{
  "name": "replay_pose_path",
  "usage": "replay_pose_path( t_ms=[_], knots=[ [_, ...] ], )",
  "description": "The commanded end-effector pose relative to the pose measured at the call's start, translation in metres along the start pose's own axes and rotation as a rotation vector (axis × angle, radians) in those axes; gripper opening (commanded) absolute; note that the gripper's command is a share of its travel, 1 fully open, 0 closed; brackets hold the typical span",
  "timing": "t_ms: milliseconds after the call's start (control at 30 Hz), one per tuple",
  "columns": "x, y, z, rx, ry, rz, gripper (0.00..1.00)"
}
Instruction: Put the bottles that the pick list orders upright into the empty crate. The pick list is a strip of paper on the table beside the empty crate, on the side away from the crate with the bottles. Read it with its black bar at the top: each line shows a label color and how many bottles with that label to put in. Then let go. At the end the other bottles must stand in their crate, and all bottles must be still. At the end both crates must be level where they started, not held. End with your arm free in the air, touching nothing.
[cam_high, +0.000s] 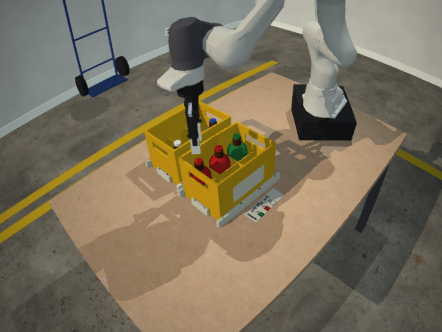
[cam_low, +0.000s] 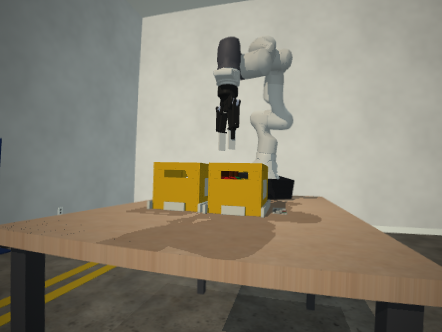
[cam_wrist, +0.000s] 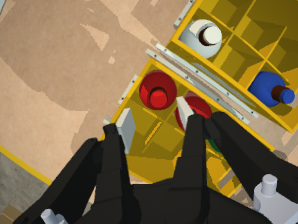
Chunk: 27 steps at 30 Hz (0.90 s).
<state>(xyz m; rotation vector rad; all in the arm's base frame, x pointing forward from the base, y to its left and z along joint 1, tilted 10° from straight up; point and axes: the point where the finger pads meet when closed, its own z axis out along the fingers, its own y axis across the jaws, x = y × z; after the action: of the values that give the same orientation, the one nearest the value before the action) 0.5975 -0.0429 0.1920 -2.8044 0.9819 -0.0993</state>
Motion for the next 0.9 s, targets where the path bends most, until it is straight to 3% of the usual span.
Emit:
replay_pose_path(
  t_ms=[0, 867],
  knots=[
    [0.002, 0.010, -0.001, -0.002, 0.000, 0.005, 0.38],
    [0.072, 0.096, -0.001, -0.002, 0.000, 0.005, 0.38]
  ],
)
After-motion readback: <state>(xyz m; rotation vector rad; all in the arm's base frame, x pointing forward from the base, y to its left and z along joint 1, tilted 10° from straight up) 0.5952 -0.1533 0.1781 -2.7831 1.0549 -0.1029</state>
